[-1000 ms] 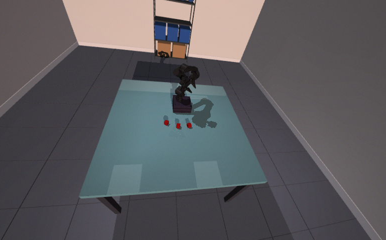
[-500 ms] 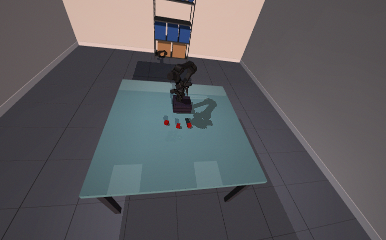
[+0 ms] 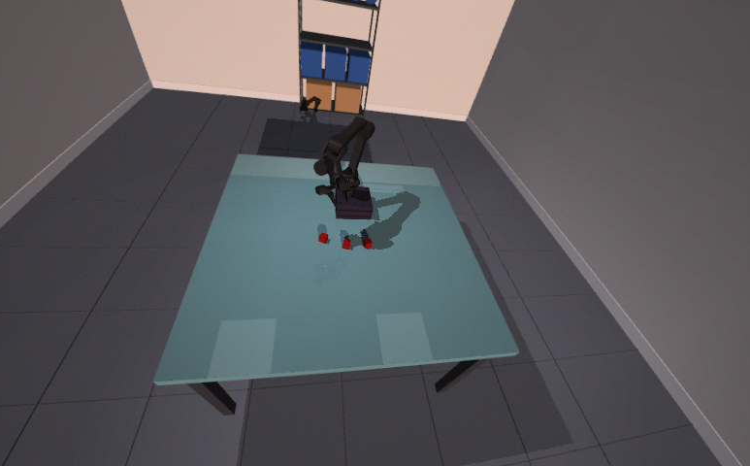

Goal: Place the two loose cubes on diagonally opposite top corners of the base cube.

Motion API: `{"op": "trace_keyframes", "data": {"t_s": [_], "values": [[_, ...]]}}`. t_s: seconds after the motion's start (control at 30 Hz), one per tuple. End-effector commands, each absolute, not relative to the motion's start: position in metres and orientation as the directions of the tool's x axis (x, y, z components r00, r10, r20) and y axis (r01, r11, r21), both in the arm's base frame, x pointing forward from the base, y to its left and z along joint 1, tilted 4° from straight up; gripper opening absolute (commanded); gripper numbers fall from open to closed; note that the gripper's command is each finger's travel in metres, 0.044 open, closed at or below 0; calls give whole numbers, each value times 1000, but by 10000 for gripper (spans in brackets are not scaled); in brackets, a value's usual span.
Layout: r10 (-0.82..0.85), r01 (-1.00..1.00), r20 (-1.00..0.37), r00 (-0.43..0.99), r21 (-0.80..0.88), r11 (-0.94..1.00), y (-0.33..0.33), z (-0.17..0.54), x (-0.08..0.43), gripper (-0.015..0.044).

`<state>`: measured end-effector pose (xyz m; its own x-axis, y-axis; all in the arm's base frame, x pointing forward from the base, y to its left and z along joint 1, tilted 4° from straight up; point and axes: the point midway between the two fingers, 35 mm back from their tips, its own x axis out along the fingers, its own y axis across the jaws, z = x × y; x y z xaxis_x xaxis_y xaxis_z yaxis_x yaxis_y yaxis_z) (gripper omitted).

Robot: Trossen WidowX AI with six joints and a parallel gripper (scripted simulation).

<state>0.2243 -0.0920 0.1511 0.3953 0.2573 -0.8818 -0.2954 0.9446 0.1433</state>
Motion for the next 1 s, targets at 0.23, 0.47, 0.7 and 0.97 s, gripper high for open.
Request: {"op": "trace_keyframes", "data": {"t_s": [0.23,0.47,0.7,0.97], "values": [[130,-692,-984,124,9,722,-135,93,245,265],[55,-851,-998,-10,38,524,-154,63,253,265],[55,-851,-998,-10,38,524,-154,63,253,265],[55,-851,-998,-10,38,524,-150,3,252,265]]}}
